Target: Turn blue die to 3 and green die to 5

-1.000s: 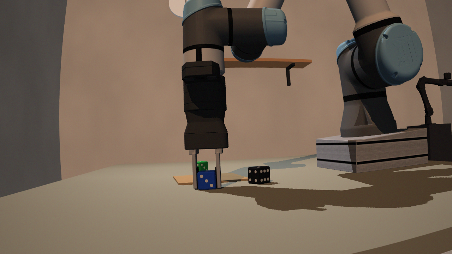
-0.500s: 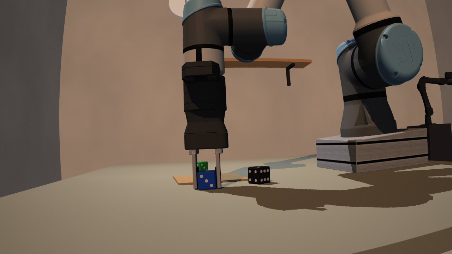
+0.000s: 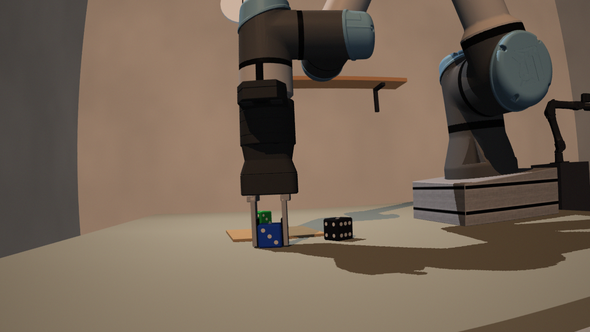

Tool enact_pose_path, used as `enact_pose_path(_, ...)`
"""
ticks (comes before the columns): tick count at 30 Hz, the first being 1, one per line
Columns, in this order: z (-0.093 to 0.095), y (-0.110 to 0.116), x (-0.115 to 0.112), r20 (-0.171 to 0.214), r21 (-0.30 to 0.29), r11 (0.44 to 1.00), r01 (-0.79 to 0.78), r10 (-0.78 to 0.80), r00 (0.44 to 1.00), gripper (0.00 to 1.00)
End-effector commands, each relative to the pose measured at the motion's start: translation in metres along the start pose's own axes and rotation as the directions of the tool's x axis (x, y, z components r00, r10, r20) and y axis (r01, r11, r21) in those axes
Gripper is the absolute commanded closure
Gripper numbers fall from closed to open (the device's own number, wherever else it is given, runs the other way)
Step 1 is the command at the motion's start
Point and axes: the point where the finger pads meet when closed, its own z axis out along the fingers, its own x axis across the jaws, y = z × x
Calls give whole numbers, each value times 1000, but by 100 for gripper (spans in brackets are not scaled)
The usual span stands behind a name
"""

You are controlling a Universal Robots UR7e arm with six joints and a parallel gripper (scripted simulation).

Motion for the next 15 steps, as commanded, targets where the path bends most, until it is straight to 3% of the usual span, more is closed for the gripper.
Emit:
enact_pose_path(1, 0, 0, 0, -1, 0, 1000, 0, 0, 1000, 43)
enact_pose_path(15, -24, 0, 0, -1, 0, 1000, 0, 0, 1000, 43)
